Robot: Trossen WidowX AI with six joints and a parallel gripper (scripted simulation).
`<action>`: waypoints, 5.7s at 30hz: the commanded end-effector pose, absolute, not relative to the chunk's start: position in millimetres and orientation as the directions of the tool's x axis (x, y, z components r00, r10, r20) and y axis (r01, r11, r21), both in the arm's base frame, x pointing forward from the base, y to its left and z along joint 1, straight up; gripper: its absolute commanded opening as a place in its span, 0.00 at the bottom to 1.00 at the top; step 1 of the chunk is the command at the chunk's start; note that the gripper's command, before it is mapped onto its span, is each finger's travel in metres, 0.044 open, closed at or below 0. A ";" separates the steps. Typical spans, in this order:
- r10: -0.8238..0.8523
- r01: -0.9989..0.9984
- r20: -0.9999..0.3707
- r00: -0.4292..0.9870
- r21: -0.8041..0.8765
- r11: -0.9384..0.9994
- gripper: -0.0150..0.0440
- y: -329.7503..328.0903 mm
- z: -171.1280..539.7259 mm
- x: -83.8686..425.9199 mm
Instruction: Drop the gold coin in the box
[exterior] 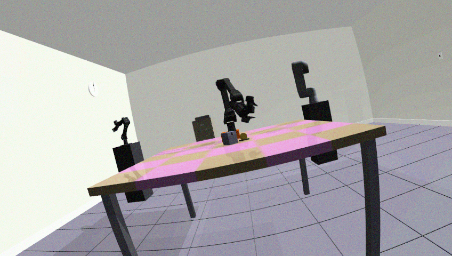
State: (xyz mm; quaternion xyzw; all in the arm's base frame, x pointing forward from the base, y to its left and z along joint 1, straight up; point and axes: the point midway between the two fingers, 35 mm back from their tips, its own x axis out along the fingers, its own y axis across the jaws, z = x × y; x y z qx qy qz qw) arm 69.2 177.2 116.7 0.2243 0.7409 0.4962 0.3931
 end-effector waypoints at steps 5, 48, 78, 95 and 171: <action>0.584 -0.417 -0.585 -0.563 0.811 0.410 0.71 159.9 96.4 88.3; 0.006 -0.994 -1.000 0.022 -0.021 0.111 0.53 76.3 33.3 225.2; 0.005 -0.994 -1.000 0.021 -0.020 0.111 0.48 75.4 -10.4 223.8; 0.005 -0.994 -1.000 0.021 -0.020 0.111 0.25 75.5 -8.9 224.1; 0.006 -0.527 -1.000 0.022 -0.006 0.850 0.25 77.8 85.7 220.4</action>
